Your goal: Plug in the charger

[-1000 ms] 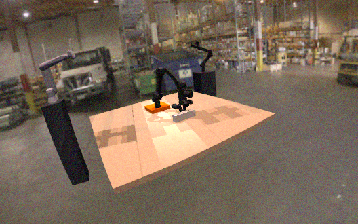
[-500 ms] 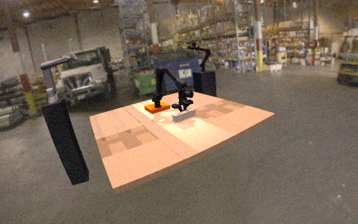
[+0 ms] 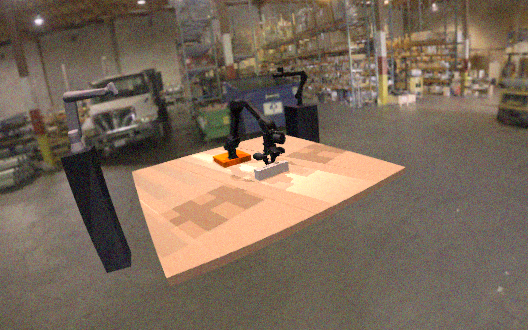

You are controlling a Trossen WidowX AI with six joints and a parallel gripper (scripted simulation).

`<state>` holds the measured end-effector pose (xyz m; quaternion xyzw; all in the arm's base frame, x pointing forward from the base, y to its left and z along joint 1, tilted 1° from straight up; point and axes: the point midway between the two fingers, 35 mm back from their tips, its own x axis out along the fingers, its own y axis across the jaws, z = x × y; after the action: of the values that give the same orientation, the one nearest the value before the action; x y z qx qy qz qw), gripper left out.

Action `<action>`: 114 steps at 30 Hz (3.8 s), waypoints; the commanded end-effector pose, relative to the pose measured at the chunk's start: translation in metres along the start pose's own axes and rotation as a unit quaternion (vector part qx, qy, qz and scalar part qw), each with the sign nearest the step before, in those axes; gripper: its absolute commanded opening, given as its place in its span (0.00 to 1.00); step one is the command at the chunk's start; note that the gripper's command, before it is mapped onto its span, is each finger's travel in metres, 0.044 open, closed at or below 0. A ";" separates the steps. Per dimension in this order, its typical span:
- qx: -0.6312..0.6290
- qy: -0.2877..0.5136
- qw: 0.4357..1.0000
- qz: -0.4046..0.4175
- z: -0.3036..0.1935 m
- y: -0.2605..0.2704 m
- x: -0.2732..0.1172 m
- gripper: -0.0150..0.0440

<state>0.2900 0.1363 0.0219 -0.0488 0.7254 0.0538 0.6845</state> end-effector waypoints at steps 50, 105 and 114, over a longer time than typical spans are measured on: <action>-0.003 0.000 1.000 0.001 0.008 0.000 0.000 0.25; -0.003 0.000 1.000 0.001 0.028 0.000 -0.002 0.25; -0.003 0.000 1.000 0.001 0.028 0.000 -0.001 0.25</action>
<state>0.3081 0.1385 0.0215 -0.0523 0.7364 0.0532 0.6724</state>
